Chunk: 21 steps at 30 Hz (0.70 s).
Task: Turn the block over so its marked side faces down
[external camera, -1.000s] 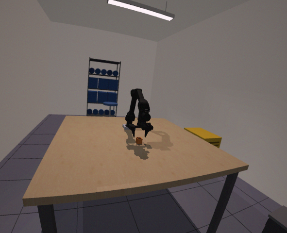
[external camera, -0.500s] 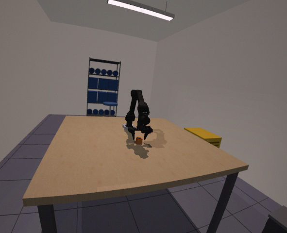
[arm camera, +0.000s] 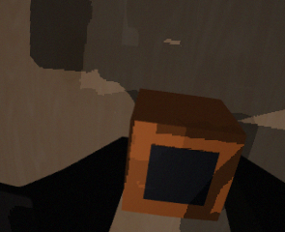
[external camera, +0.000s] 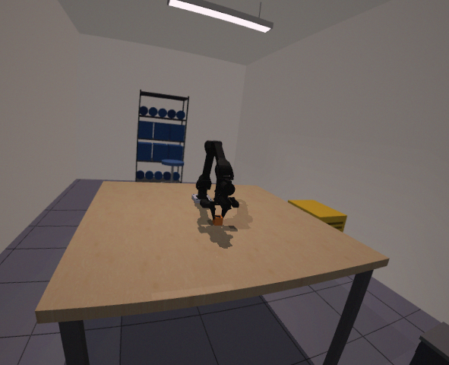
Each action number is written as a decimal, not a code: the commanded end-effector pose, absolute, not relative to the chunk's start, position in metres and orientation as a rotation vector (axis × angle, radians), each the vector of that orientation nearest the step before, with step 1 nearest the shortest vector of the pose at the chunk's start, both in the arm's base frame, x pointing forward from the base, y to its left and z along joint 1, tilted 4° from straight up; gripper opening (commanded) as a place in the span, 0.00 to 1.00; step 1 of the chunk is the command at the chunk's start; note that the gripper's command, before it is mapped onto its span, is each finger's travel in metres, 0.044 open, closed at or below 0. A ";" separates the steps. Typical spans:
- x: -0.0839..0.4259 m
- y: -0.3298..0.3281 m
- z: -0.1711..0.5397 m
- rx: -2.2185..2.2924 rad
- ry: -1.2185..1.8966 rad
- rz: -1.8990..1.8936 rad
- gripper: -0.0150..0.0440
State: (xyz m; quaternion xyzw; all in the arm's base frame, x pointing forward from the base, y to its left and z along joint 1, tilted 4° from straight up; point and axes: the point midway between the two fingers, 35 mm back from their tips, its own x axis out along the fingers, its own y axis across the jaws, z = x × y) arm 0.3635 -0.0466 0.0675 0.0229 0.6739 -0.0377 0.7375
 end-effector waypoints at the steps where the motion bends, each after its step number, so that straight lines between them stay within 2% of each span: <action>1: 0.364 -0.046 0.067 0.049 1.478 -0.078 0.46; 10: 0.364 -0.046 0.067 0.049 1.478 -0.078 0.36; 13: 0.363 -0.046 0.076 0.049 1.478 -0.078 0.25; 21: 0.361 -0.046 0.097 0.049 1.478 -0.078 0.25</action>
